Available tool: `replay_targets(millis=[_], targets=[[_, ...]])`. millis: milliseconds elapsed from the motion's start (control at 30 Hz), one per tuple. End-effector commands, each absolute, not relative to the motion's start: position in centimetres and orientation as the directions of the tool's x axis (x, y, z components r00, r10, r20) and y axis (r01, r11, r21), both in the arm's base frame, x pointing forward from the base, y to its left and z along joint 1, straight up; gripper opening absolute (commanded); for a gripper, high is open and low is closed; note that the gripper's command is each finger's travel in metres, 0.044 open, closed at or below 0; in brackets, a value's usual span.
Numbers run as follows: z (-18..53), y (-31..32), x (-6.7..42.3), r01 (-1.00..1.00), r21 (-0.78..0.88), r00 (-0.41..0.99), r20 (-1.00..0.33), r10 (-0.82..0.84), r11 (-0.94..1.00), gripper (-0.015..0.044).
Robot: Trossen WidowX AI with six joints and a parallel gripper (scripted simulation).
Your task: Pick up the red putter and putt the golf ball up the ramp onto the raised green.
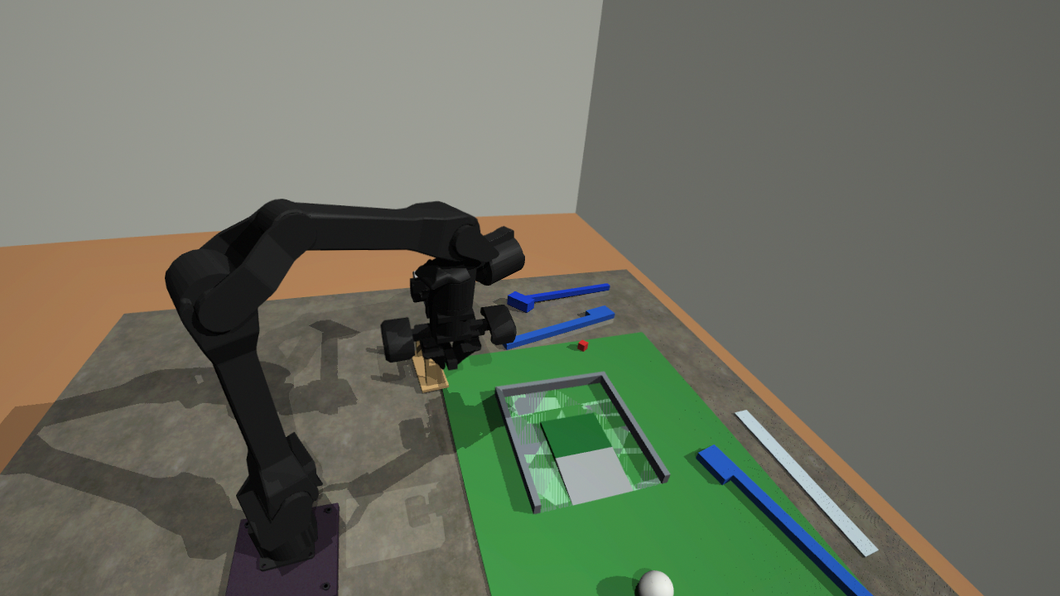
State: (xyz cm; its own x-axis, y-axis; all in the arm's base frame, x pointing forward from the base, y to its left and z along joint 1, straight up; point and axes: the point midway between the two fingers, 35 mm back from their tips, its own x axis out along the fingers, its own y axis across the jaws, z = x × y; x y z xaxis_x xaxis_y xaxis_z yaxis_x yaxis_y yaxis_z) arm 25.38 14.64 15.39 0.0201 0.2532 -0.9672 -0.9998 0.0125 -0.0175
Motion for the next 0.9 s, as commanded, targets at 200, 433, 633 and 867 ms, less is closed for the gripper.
replay_targets(millis=[200, 433, 633, 867], targets=[[15.6, 10.2, 27.8, -0.981, -0.018, 0.064, -0.971, 0.23, 0.195, 0.0], [15.7, 6.8, 29.0, -0.949, -0.028, 0.097, -0.973, 0.21, 0.313, 0.0], [15.9, 3.5, 29.9, -0.9, -0.022, 0.111, -0.978, 0.179, 0.436, 0.0], [16.2, -0.5, 30.3, -0.821, -0.018, 0.121, -0.982, 0.142, 0.57, 0.0]])
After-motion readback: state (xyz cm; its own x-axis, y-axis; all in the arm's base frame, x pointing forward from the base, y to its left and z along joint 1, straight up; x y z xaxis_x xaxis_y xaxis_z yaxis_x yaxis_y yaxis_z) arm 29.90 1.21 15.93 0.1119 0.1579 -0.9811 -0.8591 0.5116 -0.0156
